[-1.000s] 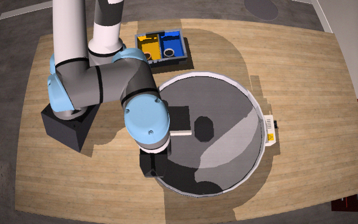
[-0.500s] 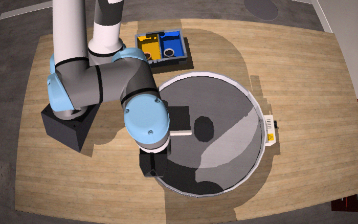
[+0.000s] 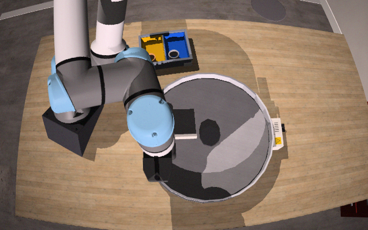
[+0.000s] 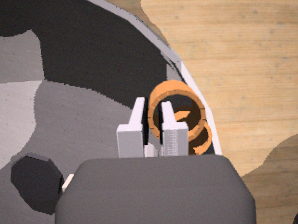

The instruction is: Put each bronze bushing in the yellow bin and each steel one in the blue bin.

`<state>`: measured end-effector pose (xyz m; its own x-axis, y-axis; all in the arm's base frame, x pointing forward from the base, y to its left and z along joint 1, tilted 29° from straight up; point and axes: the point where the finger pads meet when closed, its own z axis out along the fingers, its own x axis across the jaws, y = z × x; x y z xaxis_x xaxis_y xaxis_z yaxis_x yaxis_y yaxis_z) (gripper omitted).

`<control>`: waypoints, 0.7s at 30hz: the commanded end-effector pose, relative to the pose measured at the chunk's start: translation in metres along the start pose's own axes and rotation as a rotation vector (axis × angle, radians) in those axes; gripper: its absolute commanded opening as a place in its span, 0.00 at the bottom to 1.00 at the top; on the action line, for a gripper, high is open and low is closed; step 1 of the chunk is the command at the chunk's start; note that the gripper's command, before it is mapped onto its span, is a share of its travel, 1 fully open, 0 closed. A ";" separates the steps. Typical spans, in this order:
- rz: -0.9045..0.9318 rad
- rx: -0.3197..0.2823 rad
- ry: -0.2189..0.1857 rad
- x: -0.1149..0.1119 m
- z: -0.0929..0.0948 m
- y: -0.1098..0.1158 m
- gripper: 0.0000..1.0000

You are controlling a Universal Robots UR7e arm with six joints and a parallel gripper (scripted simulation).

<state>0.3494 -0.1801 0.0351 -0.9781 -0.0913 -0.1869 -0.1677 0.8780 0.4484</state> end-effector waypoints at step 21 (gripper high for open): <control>-0.001 0.006 -0.001 0.000 -0.033 0.000 0.00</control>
<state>0.3464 -0.1923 0.0580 -0.9779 -0.0907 -0.1884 -0.1673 0.8797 0.4451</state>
